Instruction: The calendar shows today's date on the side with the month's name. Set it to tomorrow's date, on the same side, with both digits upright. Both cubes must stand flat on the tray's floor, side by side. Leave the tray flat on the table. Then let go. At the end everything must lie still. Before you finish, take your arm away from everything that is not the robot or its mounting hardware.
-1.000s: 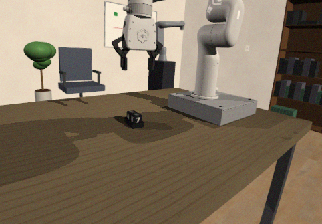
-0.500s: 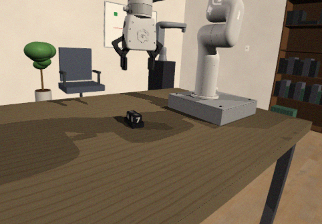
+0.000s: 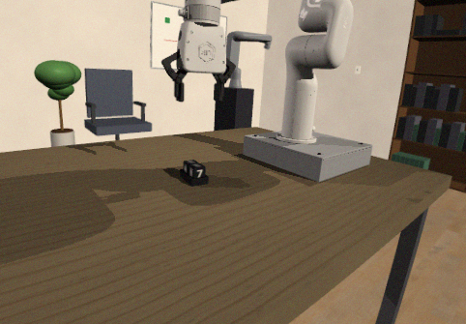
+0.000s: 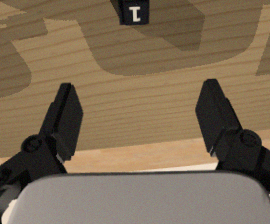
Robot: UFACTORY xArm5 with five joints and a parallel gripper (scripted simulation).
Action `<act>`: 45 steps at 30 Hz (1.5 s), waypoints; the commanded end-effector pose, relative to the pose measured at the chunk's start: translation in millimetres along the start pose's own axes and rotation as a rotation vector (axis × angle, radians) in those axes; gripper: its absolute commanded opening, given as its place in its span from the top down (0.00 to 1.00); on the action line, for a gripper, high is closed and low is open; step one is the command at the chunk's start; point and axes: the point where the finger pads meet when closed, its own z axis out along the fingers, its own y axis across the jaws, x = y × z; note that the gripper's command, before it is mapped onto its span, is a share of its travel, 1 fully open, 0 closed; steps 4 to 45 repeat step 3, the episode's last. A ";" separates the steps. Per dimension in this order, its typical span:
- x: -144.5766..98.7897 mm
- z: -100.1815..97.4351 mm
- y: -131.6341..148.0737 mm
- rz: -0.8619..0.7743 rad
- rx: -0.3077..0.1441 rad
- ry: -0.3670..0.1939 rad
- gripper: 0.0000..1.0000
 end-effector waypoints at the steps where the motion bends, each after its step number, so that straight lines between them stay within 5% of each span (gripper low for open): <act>1: -0.2 -1.2 -1.1 0.000 0.004 -0.001 0.00; 45: -0.2 -1.2 -1.1 0.000 0.004 -0.001 0.00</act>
